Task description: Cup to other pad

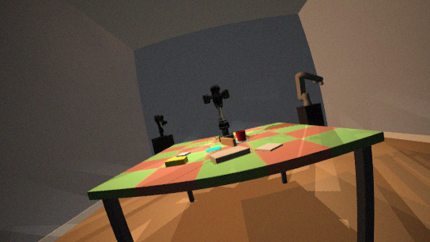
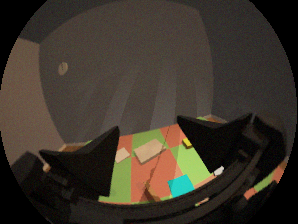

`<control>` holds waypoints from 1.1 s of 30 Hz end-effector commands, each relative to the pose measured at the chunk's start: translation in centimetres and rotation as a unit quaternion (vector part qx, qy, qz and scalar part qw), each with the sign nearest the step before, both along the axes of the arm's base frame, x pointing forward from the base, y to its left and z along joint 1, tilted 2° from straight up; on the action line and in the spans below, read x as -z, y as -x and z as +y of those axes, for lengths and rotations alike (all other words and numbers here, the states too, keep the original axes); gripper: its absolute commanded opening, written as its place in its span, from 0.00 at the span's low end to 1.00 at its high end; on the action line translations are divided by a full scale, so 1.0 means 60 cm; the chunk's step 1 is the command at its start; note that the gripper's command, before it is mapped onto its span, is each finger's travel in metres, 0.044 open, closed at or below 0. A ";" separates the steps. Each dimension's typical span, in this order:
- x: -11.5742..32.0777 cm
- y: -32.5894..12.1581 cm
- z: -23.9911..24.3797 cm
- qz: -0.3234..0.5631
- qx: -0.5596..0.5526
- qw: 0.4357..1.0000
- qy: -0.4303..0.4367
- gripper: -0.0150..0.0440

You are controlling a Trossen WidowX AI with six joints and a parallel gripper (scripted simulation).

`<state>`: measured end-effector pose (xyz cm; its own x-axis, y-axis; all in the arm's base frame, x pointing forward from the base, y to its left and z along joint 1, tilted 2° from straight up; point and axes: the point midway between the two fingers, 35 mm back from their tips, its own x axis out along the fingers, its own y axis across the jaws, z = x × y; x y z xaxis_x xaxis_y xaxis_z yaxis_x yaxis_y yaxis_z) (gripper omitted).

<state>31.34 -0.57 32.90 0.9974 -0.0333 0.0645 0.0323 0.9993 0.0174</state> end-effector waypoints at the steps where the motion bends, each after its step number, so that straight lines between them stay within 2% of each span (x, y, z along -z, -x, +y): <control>1: 0.005 -0.003 0.002 0.008 -0.003 1.000 -0.008 0.89; 4: 0.083 -0.027 0.035 0.129 -0.024 0.985 -0.113 0.75; 7: 0.178 -0.029 0.077 0.278 -0.010 0.933 -0.227 0.62; 10: 0.236 -0.012 0.102 0.372 0.024 0.882 -0.289 0.50; 16: 0.326 0.047 0.146 0.522 0.141 0.757 -0.366 0.50; 22: 0.375 0.130 0.170 0.607 0.310 0.626 -0.379 0.50; 33: 0.377 0.141 0.165 0.610 0.325 0.616 -0.377 0.50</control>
<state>23.52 9.42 10.45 0.0968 0.0090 -0.9953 0.8471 0.5243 0.0871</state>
